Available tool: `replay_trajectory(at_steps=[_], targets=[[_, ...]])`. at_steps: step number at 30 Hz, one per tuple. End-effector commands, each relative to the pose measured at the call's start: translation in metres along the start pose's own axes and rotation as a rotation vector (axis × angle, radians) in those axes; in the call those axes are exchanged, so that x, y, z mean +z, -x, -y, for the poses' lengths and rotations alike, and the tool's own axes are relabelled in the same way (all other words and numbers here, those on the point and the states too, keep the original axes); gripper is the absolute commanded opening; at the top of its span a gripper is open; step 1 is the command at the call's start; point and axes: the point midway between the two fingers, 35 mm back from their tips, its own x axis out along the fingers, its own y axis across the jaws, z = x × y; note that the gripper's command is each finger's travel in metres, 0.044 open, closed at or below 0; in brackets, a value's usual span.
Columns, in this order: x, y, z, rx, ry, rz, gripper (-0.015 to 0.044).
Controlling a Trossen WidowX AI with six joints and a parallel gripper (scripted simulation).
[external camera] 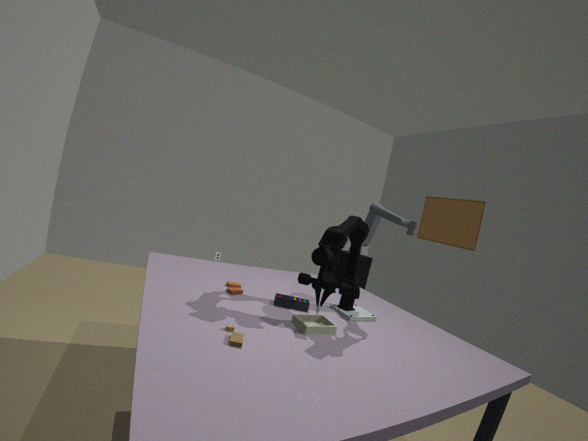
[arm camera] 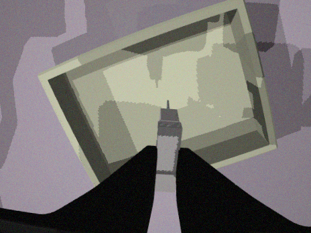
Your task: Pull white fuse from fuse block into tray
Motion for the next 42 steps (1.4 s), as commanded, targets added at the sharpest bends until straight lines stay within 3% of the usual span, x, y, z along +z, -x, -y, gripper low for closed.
replay_trajectory(at_steps=[1,18,31,35,42], targets=[[0.0,-0.008,0.0,-0.001,-0.006,-0.004,0.0],[-0.001,-0.031,-0.001,-0.001,-0.006,-0.004,0.0],[0.0,-0.026,-0.001,0.001,-0.002,-0.002,0.033],[-0.001,0.007,0.0,0.0,-0.005,-0.004,0.033],[-0.001,0.009,0.0,-0.001,-0.006,-0.004,0.033]])
